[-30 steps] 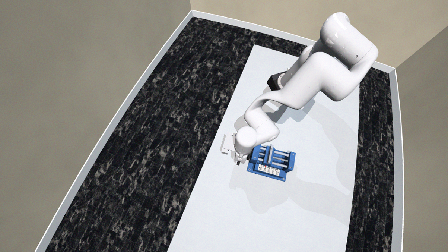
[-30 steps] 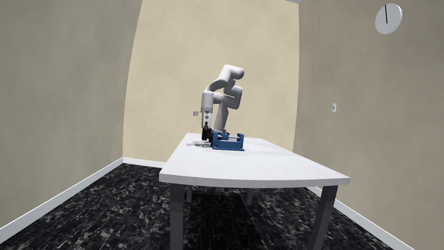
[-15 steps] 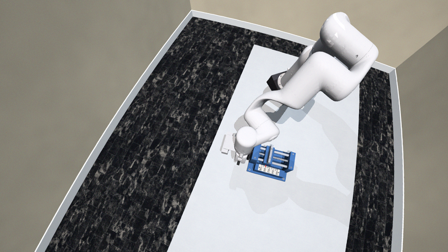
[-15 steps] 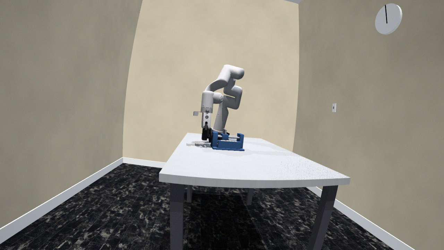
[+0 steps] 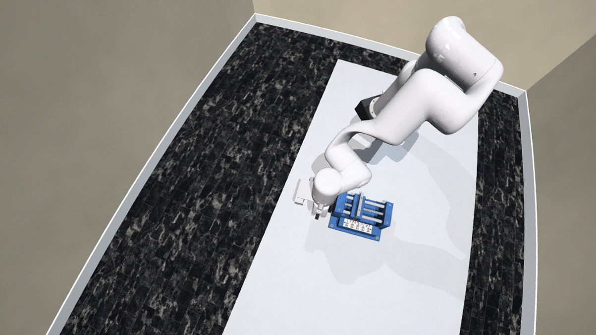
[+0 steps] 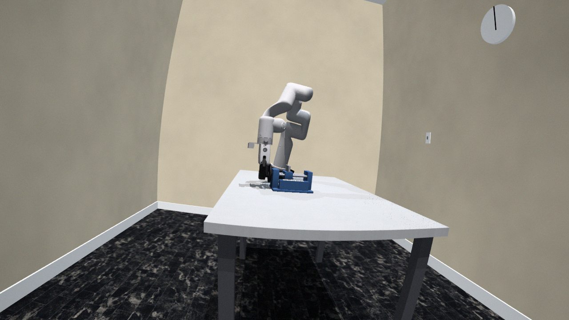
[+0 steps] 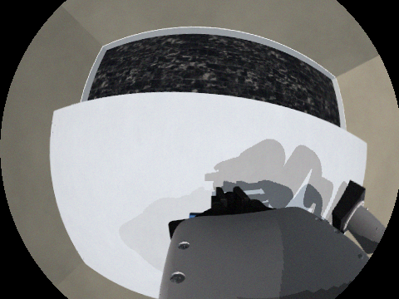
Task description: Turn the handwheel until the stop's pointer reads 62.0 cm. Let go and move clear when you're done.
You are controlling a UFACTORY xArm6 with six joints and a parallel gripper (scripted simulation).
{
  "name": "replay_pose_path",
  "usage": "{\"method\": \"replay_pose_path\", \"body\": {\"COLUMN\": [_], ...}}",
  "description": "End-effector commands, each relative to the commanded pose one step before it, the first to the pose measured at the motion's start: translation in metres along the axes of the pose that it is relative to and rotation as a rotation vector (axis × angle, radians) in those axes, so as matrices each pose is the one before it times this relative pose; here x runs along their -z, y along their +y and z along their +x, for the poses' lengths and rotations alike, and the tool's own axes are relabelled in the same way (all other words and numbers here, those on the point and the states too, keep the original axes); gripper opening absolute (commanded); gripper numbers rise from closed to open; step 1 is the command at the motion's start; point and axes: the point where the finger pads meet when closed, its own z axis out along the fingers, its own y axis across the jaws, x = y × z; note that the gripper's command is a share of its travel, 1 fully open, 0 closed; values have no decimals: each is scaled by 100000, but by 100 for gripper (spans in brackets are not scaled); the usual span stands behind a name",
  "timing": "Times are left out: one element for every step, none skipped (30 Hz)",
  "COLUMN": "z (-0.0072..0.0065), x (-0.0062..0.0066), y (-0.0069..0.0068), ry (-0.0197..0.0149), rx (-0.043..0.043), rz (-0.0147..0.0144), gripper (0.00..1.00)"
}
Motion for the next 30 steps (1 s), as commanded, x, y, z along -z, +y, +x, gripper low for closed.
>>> {"method": "replay_pose_path", "body": {"z": [48, 0, 0, 0, 0, 0, 0, 0, 0, 0, 0, 0, 0, 0, 0, 0, 0, 0, 0, 0, 0, 0, 0, 0, 0, 0, 0, 0, 0, 0], "x": [103, 0, 0, 0, 0, 1, 1, 1, 2, 3, 3, 4, 5, 6, 7, 8, 9, 0, 0, 10, 12, 13, 14, 16, 17, 19, 21, 22, 24, 26], "y": [-44, 0, 0, 0, 0, 0, 0, 0, 0, 0, -1, -1, -1, -1, -1, -1, -1, 0, 0, -2, -2, -2, -2, -3, -3, -3, -3, -4, -4, -4], "ry": [86, 0, 0, 0, 0, 0, 0, 0, 0, 0, 0, 0, 0, 0, 0, 0, 0, 0, 0, 0, 0, 0, 0, 0, 0, 0, 0, 0, 0, 0], "rx": [-14, 0, 0, 0, 0, 0, 0, 0, 0, 0, 0, 0, 0, 0, 0, 0, 0, 0, 0, 0, 0, 0, 0, 0, 0, 0, 0, 0, 0, 0], "rz": [145, 0, 0, 0, 0, 0, 0, 0, 0, 0, 0, 0, 0, 0, 0, 0, 0, 0, 0, 0, 0, 0, 0, 0, 0, 0, 0, 0, 0, 0], "gripper": [6, 6, 6, 6, 6, 6, 6, 6, 6, 6, 6, 6, 6, 6, 6, 6, 6, 6, 6, 6, 6, 6, 6, 6, 6, 6, 6, 6, 6, 6]}}
